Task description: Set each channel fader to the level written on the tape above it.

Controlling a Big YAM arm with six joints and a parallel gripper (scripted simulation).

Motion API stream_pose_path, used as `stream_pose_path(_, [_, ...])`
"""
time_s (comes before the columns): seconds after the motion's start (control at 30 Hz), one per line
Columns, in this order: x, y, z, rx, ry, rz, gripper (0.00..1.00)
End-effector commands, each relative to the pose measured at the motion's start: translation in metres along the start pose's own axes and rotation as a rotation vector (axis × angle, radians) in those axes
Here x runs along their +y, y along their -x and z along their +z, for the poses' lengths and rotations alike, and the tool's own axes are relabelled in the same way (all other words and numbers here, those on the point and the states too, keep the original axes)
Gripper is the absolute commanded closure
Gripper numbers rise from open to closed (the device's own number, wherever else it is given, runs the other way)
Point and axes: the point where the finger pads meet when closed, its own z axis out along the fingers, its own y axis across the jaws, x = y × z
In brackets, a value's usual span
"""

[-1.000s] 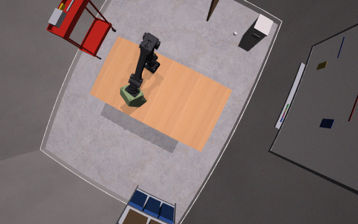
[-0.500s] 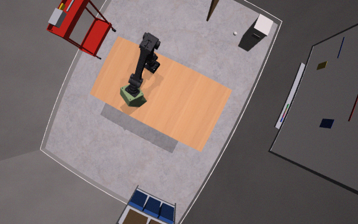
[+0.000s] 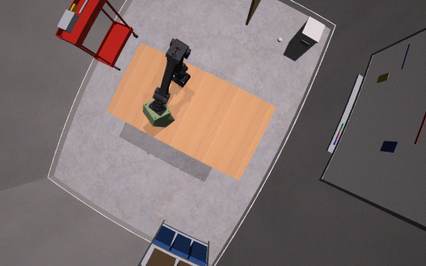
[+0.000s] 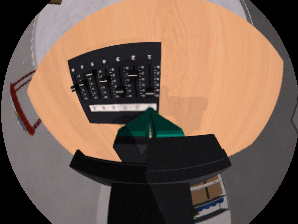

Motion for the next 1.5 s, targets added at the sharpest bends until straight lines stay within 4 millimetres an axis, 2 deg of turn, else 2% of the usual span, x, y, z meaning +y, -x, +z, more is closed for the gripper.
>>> stream_pose_path(0.0, [0.006, -0.007, 0.002, 0.007, 0.005, -0.027, 1.00])
stream_pose_path(1.03, [0.006, -0.006, 0.003, 0.004, 0.005, -0.026, 1.00])
stream_pose_path(1.47, [-0.002, 0.000, 0.013, -0.002, -0.004, -0.006, 1.00])
